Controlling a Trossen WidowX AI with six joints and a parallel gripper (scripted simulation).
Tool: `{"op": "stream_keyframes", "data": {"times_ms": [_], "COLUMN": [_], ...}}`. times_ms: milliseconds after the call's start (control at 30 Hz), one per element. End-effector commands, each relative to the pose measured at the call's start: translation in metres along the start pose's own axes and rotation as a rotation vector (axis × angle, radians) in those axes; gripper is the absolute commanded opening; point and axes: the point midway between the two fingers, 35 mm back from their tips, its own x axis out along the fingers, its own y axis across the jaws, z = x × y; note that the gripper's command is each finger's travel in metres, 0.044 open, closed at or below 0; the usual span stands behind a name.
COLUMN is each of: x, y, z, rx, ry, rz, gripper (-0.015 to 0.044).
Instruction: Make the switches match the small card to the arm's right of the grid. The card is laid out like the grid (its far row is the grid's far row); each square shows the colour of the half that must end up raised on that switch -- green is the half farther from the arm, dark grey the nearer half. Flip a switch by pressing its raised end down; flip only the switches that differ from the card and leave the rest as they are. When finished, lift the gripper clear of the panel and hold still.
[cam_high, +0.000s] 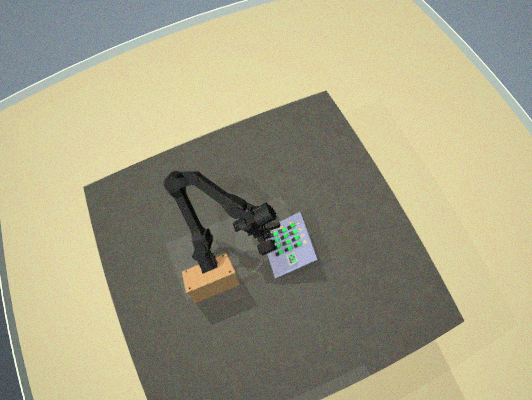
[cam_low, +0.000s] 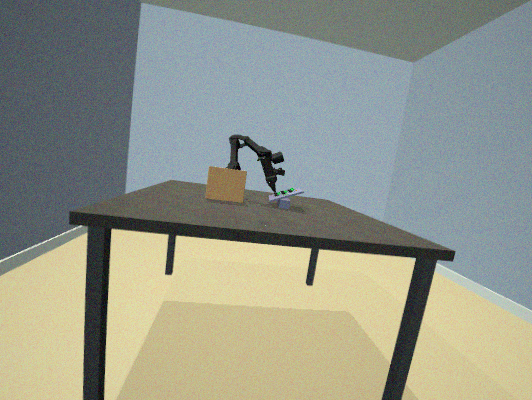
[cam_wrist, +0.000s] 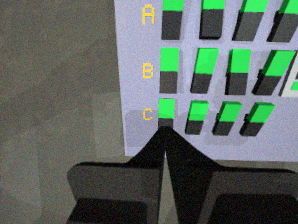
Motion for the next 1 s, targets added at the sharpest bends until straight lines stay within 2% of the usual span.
{"op": "stream_keyframes", "data": {"times_ms": [0,967], "x": [0.0006,0.0044], "y": [-0.0007,-0.0006], "z": [0.0001,0.0000], "rx": [0.004,0.004], "ry": [0.000,0.000], "rz": [-0.004,-0.004], "gripper": [0.0000,0.0000]}}
